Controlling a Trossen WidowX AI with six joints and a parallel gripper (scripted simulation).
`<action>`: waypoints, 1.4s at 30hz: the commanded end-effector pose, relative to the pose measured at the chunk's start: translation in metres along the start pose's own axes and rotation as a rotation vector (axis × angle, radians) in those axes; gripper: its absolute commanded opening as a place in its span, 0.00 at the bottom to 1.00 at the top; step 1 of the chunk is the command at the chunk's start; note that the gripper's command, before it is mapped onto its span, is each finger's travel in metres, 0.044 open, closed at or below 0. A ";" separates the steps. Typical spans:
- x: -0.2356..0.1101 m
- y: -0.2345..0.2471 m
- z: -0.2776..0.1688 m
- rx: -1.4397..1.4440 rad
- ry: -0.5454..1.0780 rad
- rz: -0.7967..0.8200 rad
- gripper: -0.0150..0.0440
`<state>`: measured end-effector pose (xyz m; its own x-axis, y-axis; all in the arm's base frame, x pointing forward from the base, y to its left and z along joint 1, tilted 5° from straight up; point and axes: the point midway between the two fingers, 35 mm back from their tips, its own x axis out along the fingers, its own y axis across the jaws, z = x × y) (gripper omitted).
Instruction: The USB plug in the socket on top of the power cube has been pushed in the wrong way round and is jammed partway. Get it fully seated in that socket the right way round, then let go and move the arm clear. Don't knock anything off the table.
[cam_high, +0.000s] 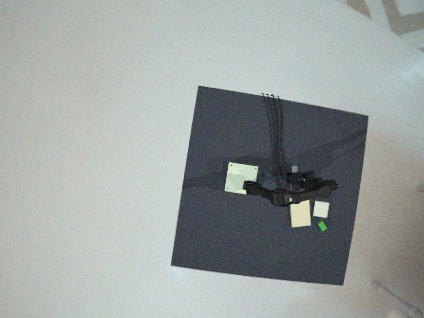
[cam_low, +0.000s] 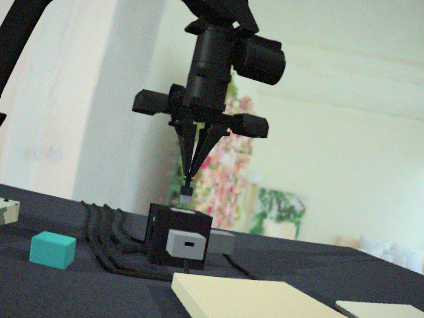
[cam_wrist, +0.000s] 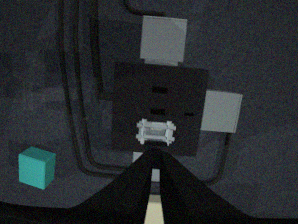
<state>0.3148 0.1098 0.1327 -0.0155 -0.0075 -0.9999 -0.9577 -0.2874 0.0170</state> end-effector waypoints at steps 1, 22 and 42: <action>0.001 0.000 0.001 0.006 -0.007 0.000 0.25; 0.003 -0.001 0.002 0.013 -0.024 -0.001 0.25; 0.006 -0.001 0.002 0.013 -0.025 -0.001 0.25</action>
<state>0.3146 0.1113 0.1276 -0.0203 0.0130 -0.9997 -0.9602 -0.2790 0.0159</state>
